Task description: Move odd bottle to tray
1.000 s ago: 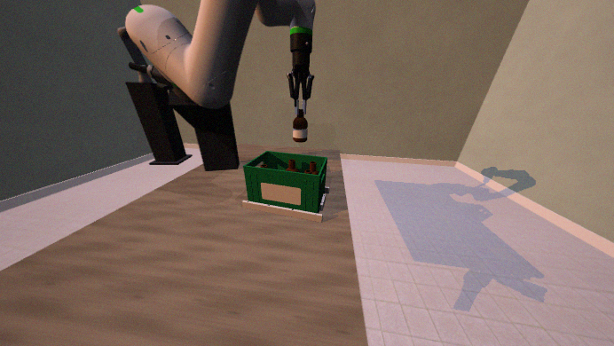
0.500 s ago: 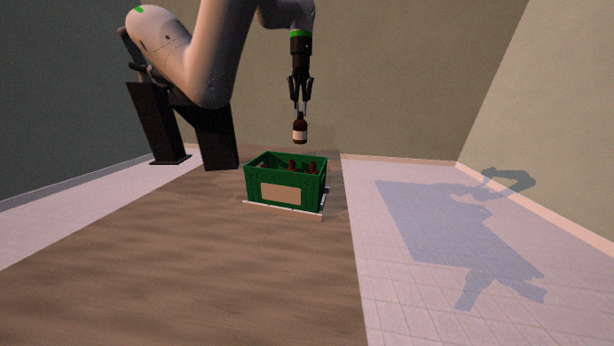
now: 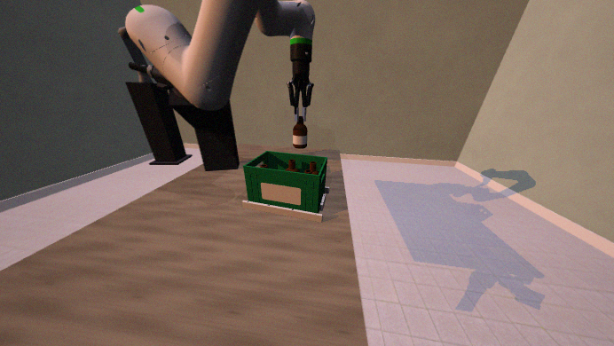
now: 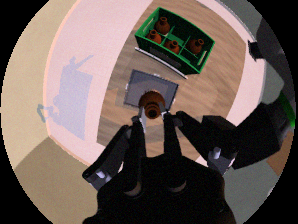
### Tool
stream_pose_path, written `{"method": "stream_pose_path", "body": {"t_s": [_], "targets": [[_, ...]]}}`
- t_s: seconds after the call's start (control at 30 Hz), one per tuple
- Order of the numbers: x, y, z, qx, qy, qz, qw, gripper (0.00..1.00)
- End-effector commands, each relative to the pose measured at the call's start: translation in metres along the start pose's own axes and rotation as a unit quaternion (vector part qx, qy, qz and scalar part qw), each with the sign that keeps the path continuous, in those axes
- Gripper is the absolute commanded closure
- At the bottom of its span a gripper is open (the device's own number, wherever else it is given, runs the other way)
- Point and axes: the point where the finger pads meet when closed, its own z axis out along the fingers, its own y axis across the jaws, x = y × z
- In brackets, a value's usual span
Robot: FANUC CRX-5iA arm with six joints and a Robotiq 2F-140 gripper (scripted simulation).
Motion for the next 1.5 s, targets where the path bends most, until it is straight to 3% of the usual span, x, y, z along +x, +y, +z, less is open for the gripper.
{"method": "stream_pose_path", "body": {"t_s": [0.0,1.1,1.47], "targets": [[0.000,-0.001,0.005,0.001,0.000,0.000,1.000,0.90],[0.000,-0.001,0.093,0.001,0.000,0.000,1.000,0.90],[0.000,-0.001,0.113,0.001,0.000,0.000,1.000,0.90]]}}
